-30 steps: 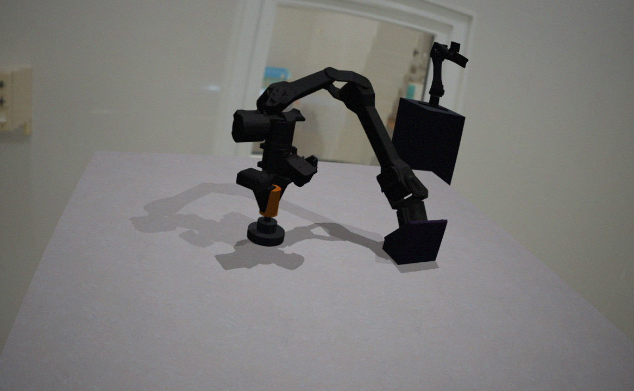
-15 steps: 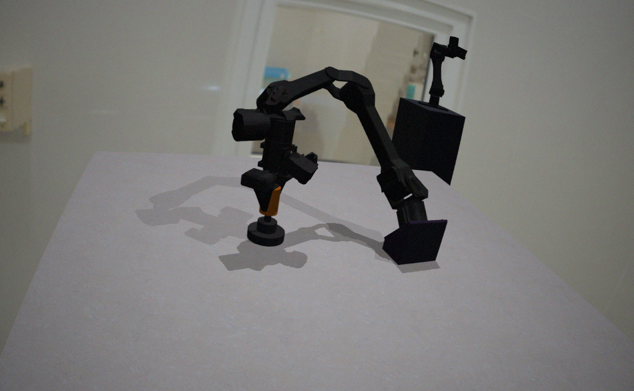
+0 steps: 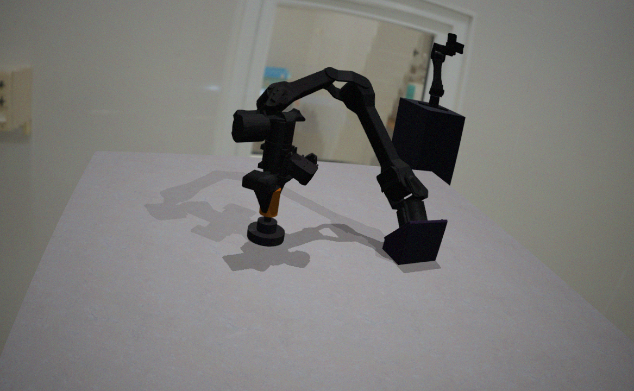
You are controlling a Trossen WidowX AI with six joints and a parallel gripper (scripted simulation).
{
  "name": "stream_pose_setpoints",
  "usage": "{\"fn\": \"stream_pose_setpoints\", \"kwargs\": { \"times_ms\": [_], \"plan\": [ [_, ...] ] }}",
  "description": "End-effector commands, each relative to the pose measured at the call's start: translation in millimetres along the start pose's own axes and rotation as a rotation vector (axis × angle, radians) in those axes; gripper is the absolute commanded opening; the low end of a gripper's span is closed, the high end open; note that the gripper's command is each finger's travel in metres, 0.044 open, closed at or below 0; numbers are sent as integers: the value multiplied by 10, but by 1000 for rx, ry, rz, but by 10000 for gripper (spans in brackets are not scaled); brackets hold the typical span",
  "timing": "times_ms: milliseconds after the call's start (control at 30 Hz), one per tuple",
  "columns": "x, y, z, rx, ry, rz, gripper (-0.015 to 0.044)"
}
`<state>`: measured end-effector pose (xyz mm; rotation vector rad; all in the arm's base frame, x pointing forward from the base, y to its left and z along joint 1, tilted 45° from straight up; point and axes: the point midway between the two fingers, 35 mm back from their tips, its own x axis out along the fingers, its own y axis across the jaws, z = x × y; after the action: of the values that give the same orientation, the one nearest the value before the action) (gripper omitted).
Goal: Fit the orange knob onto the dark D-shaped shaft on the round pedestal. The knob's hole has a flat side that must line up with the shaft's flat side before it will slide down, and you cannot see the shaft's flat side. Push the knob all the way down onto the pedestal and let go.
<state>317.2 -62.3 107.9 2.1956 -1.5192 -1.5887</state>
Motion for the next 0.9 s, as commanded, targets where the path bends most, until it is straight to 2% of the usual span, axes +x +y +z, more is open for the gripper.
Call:
{"fn": "stream_pose_setpoints", "kwargs": {
  "times_ms": [0, 300, 567, 867],
  "plan": [
    [6, 0, -6, -6, 3, 1, 0],
    [-47, -1, -8, -6, 3, 1, 0],
    [-21, -2, -6, -208, 3, 1, 0],
    [6, 0, -1, -215, 3, 1, 0]
  ]
}}
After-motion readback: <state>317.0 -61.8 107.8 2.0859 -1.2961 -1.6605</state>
